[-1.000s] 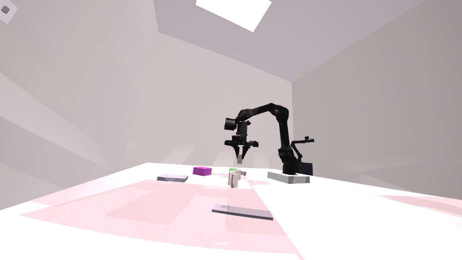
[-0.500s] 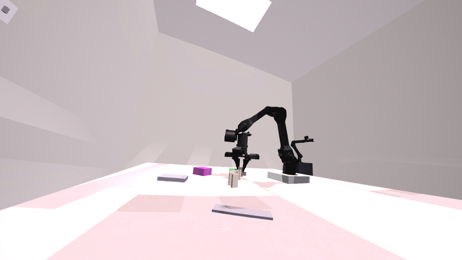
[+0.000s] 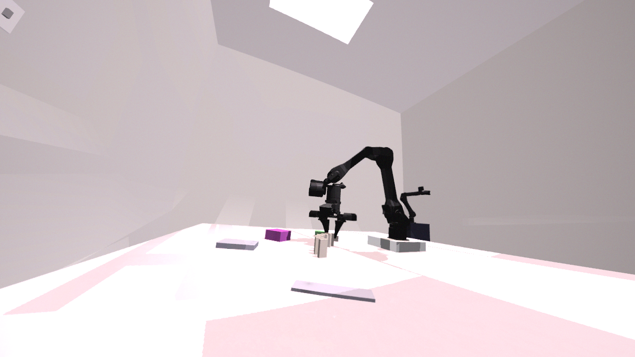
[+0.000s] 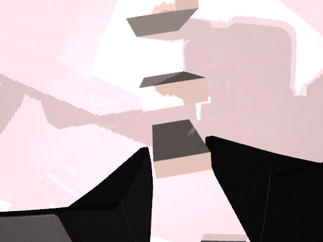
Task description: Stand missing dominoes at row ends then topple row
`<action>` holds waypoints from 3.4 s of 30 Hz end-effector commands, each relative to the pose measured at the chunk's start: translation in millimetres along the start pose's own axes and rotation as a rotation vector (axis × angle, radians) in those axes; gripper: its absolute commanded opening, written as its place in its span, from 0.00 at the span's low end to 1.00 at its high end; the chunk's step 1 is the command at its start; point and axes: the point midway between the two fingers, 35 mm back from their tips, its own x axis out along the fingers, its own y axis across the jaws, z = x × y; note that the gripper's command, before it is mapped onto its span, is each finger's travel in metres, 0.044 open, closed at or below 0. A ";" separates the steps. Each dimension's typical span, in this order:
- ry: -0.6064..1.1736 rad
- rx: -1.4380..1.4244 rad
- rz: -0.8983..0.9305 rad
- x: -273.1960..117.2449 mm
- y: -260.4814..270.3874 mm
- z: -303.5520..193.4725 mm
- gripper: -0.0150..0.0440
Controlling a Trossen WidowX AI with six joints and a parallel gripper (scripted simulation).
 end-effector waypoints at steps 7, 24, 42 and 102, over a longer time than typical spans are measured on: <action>0.000 -0.003 -0.001 0.6 -0.1 0.0 0.93; 0.000 0.000 0.000 -130.7 -0.1 0.2 1.00; -0.004 1.560 -0.020 -70.9 -53.6 -107.9 1.00; 0.004 1.920 -0.017 23.4 -53.1 -140.7 0.60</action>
